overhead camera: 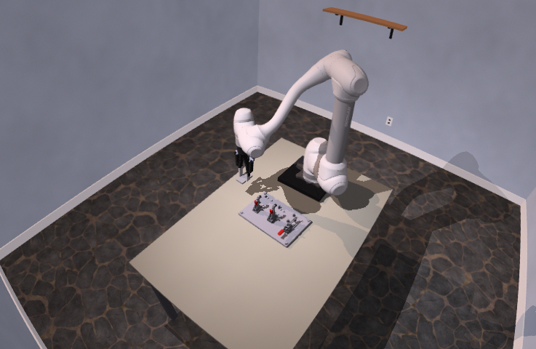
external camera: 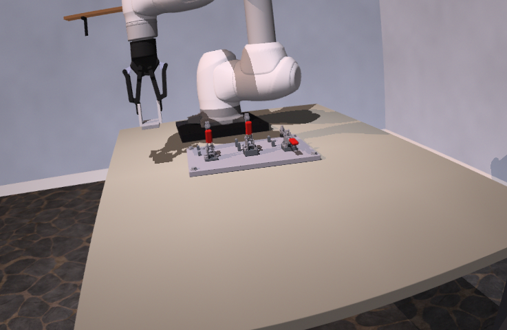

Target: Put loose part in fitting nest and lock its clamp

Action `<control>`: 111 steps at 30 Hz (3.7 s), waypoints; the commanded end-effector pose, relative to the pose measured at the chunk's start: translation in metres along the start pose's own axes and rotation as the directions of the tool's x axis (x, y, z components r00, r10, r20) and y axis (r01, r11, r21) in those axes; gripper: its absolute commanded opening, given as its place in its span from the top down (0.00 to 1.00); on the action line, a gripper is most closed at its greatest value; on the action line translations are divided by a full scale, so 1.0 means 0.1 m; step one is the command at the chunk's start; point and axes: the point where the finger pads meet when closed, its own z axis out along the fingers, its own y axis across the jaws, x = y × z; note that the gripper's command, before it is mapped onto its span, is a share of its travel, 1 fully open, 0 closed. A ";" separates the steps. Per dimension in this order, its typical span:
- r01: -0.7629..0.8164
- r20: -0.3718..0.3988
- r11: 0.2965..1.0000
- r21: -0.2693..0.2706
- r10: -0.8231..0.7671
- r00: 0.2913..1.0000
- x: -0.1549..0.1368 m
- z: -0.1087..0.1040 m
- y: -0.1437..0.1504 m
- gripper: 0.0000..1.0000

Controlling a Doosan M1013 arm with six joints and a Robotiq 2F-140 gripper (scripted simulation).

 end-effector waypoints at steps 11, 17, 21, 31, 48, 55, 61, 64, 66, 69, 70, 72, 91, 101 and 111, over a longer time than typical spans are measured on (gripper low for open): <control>-0.016 0.002 1.000 0.001 0.016 1.000 -0.02 0.00 -0.01 0.90; -0.016 0.002 1.000 0.001 0.016 1.000 -0.03 0.02 -0.01 0.90; -0.016 0.002 1.000 0.001 0.016 1.000 -0.05 0.04 -0.01 0.90; -0.016 0.002 1.000 0.001 0.016 1.000 -0.11 0.10 -0.01 0.90; -0.016 0.002 1.000 0.001 0.016 1.000 -0.20 0.21 -0.02 0.90; -0.016 0.002 1.000 0.001 0.016 1.000 -0.22 0.23 -0.02 0.90; -0.016 0.002 1.000 0.001 0.016 1.000 -0.22 0.24 -0.02 0.90; -0.016 0.002 1.000 0.001 0.016 1.000 -0.22 0.24 -0.02 0.90; -0.016 0.002 1.000 0.001 0.016 1.000 -0.22 0.24 -0.02 0.90; -0.016 0.002 1.000 0.001 0.016 1.000 -0.22 0.24 -0.02 0.90; -0.016 0.002 1.000 0.001 0.016 1.000 -0.22 0.24 -0.02 0.90; -0.016 0.002 1.000 0.001 0.016 1.000 -0.22 0.24 -0.02 0.90; -0.019 0.002 1.000 0.001 0.019 1.000 -0.22 0.24 -0.02 0.90; -0.019 0.002 1.000 0.001 0.019 1.000 -0.22 0.24 -0.02 0.90; -0.019 0.002 1.000 0.001 0.019 1.000 -0.23 0.24 -0.01 0.90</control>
